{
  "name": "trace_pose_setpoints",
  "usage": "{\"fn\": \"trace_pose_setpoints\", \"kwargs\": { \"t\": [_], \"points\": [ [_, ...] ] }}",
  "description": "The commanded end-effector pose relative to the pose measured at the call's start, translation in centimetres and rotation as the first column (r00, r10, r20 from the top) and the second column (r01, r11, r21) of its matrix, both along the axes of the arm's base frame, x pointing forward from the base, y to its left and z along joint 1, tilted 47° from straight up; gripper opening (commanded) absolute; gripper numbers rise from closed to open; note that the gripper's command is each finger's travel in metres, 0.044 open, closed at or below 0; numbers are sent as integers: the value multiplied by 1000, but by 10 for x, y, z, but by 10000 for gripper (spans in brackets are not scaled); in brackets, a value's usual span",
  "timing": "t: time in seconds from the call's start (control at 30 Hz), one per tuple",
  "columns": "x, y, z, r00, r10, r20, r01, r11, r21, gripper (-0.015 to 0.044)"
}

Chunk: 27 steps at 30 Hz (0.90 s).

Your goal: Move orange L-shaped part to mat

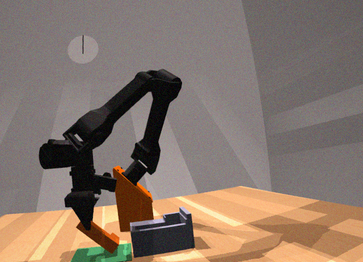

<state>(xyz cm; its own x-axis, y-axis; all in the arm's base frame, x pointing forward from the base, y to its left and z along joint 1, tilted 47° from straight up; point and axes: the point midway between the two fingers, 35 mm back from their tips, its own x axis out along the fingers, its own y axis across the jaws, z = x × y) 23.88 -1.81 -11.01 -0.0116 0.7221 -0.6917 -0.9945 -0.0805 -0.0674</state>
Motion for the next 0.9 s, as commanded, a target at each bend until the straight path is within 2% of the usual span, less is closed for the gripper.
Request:
{"fn": "trace_pose_setpoints", "kwargs": {
  "t": [0.0,0.57,0.87],
  "points": [
    [-3,2,-1,1000,-5,-11,5,1000,8,0],
    [-2,2,-1,1000,0,-6,0,1000,4,0],
    [-2,2,-1,1000,0,-6,0,1000,4,236]
  ]
}}
